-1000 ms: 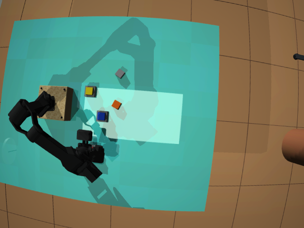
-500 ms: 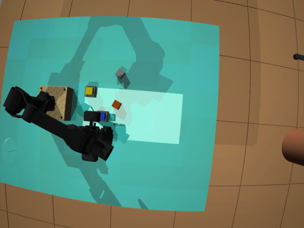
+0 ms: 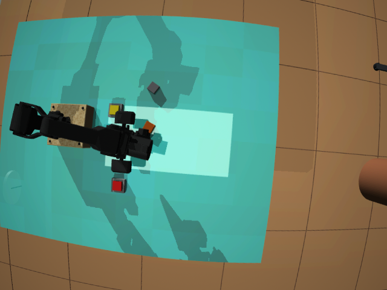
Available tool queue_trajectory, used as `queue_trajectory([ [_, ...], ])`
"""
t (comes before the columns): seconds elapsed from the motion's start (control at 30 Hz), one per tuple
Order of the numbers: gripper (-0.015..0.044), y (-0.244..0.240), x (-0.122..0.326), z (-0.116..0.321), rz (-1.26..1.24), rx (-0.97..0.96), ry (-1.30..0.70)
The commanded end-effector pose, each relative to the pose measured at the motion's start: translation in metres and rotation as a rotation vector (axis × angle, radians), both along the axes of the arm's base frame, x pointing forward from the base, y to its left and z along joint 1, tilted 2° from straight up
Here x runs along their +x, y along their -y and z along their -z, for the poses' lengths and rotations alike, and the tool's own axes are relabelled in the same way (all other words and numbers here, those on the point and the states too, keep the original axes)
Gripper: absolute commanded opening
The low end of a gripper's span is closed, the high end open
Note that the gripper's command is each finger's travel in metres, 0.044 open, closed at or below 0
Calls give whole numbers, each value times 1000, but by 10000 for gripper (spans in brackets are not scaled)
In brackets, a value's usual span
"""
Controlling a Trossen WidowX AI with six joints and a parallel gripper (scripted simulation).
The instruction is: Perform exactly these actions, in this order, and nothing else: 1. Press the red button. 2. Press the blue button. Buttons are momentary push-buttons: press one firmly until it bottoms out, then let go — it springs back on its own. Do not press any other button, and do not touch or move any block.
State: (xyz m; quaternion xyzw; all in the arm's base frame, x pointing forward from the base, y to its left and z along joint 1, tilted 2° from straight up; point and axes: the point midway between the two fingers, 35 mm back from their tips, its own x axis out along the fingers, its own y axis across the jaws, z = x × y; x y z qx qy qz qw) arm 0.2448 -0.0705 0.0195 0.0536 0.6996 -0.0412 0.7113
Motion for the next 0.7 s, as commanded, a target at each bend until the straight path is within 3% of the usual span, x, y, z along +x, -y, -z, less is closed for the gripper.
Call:
queue_trajectory([
  [0.0, 20, -2, -3, 13, 5, 3, -6],
  [0.67, 20, -3, -3, 43, 5, 3, -6],
])
